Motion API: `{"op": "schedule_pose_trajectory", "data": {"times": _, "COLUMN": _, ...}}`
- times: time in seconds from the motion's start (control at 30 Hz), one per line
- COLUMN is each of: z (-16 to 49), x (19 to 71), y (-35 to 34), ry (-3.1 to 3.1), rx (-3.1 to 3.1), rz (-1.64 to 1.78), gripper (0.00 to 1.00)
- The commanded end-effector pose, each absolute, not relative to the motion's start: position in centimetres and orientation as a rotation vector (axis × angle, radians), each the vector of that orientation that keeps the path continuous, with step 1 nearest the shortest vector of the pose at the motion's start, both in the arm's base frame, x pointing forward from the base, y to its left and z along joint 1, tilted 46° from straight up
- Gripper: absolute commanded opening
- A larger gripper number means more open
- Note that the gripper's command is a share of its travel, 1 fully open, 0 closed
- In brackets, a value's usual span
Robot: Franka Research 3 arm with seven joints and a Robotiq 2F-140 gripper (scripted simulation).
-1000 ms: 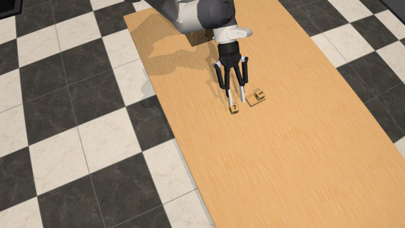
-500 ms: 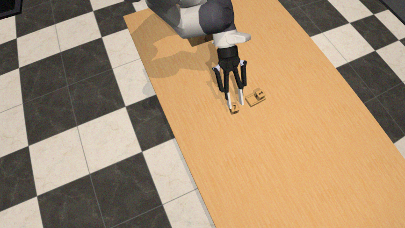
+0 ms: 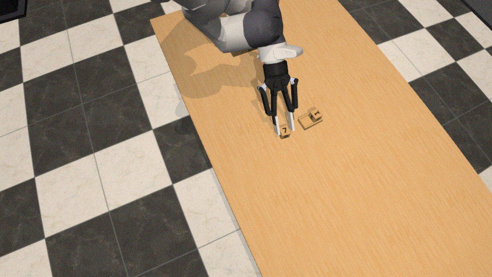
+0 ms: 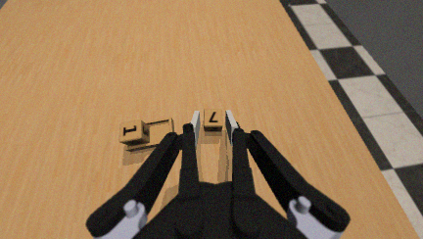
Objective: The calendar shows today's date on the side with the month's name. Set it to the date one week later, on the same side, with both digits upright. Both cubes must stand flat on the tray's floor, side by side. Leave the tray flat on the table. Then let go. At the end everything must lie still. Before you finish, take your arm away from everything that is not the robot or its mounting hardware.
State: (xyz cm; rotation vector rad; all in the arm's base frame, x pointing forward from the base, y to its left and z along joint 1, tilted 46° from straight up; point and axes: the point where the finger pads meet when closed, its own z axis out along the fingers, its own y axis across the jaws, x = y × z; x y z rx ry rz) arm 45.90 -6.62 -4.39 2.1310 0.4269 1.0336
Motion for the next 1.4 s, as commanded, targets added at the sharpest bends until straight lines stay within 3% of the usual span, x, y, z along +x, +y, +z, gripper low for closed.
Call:
{"op": "schedule_pose_trajectory", "data": {"times": 0.0, "z": -4.51, "x": 46.2, "y": -6.92, "ry": 0.407, "rx": 2.135, "rz": 1.054, "gripper": 0.29}}
{"op": "schedule_pose_trajectory", "data": {"times": 1.37, "z": -5.14, "x": 46.31, "y": -7.57, "ry": 0.407, "rx": 2.135, "rz": 1.054, "gripper": 0.29}}
